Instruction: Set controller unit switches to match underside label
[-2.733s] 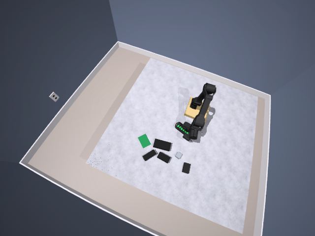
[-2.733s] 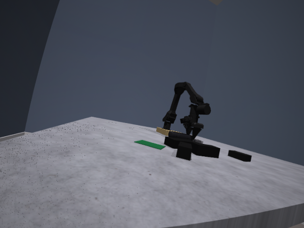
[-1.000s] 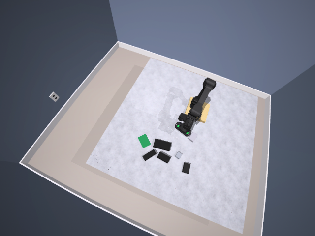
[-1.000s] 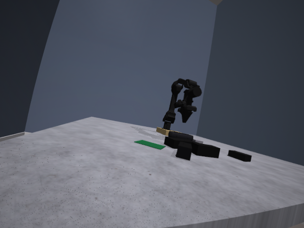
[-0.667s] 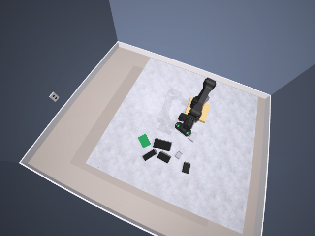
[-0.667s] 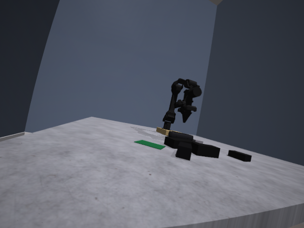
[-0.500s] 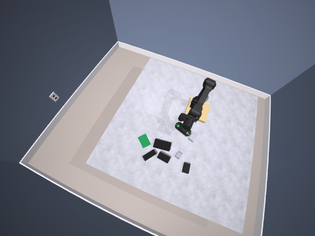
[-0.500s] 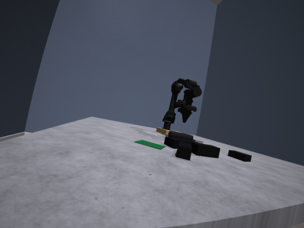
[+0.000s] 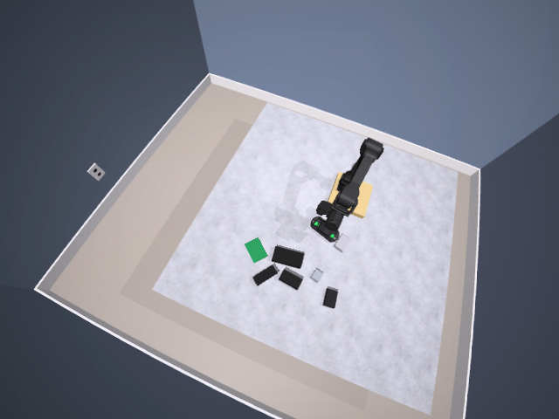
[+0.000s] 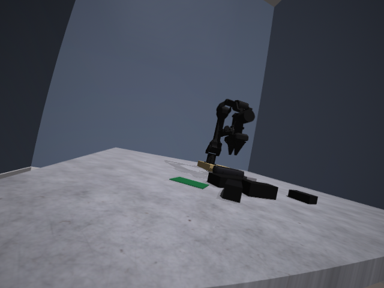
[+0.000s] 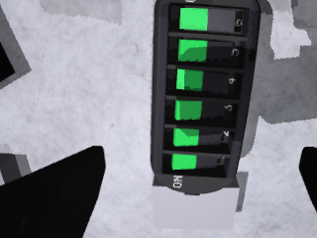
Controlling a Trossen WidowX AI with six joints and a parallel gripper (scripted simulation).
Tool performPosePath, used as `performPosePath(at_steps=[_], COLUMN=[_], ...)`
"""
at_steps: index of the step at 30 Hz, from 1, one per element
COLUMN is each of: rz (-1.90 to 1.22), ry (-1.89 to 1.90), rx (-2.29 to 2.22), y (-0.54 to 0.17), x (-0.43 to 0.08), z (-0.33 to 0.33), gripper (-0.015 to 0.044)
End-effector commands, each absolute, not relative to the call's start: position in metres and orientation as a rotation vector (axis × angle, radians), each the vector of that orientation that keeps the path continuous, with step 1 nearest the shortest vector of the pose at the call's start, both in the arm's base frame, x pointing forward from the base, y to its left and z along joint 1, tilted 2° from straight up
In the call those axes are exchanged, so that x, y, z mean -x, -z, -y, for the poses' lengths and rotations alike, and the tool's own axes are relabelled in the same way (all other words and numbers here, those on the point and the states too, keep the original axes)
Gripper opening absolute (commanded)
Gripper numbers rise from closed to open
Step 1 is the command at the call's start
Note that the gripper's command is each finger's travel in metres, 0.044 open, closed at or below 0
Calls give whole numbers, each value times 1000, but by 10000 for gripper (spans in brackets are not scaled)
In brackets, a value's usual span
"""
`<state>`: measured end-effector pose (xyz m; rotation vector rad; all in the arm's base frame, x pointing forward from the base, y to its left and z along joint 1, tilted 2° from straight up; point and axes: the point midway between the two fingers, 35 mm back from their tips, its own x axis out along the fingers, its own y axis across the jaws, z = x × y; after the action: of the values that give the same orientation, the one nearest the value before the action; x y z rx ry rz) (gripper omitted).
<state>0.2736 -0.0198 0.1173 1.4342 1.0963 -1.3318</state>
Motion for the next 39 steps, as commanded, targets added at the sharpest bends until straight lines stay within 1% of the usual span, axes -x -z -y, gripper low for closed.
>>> performPosePath(at_steps=[1, 4, 10, 18, 39], rz=[-1097, -1093, -1076, -1075, -1079], ry=[1332, 1346, 1397, 1398, 1390], rx=[-1434, -1439, -1454, -1455, -1455], y=[-117, -105, -59, -58, -59], x=[-273, -265, -228, -226, -228], z=[20, 17, 7, 7, 6], gripper=[440, 361, 204, 0, 0])
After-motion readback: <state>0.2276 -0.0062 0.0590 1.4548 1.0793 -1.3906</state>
